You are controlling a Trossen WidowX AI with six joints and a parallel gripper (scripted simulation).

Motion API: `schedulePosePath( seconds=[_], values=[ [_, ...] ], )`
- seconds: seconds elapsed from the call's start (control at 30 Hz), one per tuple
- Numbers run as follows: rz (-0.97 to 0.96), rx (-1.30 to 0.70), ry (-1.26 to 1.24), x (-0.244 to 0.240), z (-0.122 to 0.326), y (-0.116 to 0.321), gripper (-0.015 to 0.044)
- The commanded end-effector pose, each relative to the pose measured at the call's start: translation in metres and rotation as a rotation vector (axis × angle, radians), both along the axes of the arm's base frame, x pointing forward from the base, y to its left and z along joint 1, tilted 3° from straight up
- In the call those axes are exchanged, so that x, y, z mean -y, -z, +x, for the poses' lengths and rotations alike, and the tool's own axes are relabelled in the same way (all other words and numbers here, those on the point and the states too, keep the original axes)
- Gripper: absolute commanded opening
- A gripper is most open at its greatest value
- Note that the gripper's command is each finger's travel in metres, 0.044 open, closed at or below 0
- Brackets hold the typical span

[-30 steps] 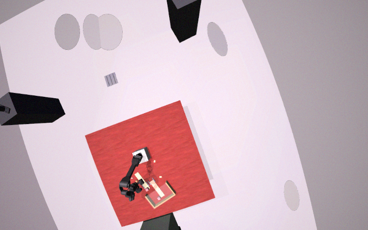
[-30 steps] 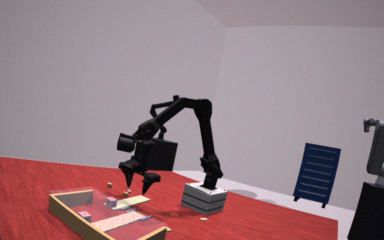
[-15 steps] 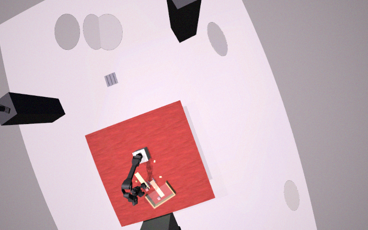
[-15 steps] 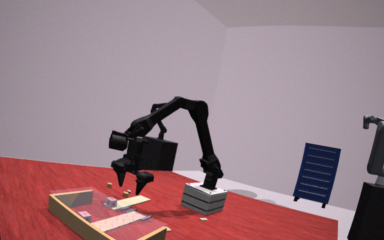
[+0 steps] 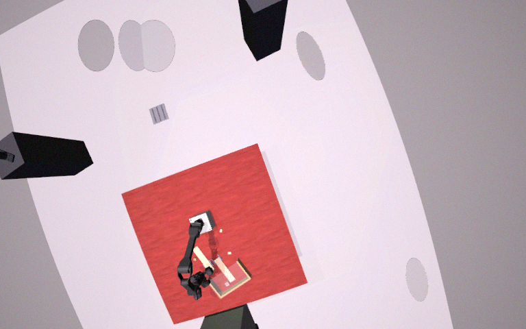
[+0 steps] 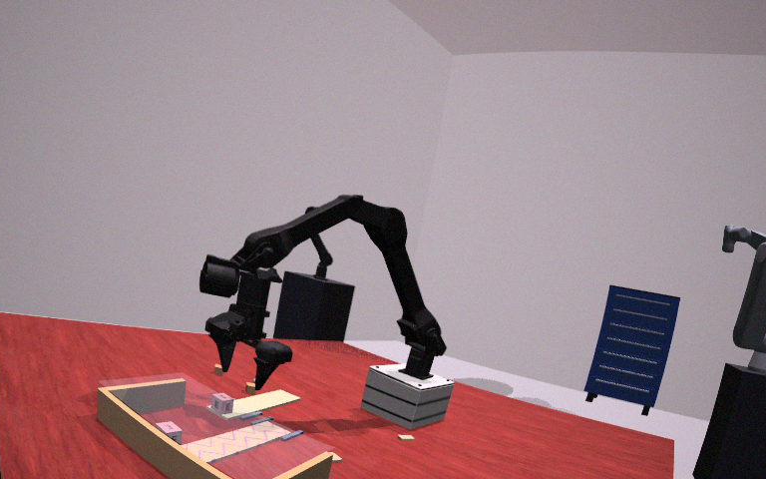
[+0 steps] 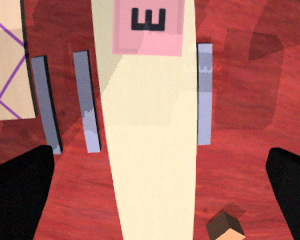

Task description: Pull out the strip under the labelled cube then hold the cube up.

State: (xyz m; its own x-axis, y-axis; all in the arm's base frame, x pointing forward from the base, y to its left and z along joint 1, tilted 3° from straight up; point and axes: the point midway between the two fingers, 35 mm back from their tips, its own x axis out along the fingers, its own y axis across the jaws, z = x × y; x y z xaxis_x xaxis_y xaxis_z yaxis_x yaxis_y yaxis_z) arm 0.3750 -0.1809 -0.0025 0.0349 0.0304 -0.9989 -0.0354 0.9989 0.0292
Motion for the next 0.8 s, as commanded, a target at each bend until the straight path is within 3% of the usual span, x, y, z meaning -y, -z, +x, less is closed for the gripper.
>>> schedulePosePath(
  seconds=[0.0, 0.4, 0.63, 0.77],
  values=[
    [0.003, 0.002, 0.004, -0.003, 0.015, -0.002, 0.0440],
    [0.004, 0.005, 0.004, -0.009, 0.051, -0.008, 0.0440],
    [0.004, 0.005, 0.004, -0.009, 0.052, 0.001, 0.0256],
    [0.004, 0.005, 0.004, -0.010, 0.052, 0.007, 0.0250]
  ],
)
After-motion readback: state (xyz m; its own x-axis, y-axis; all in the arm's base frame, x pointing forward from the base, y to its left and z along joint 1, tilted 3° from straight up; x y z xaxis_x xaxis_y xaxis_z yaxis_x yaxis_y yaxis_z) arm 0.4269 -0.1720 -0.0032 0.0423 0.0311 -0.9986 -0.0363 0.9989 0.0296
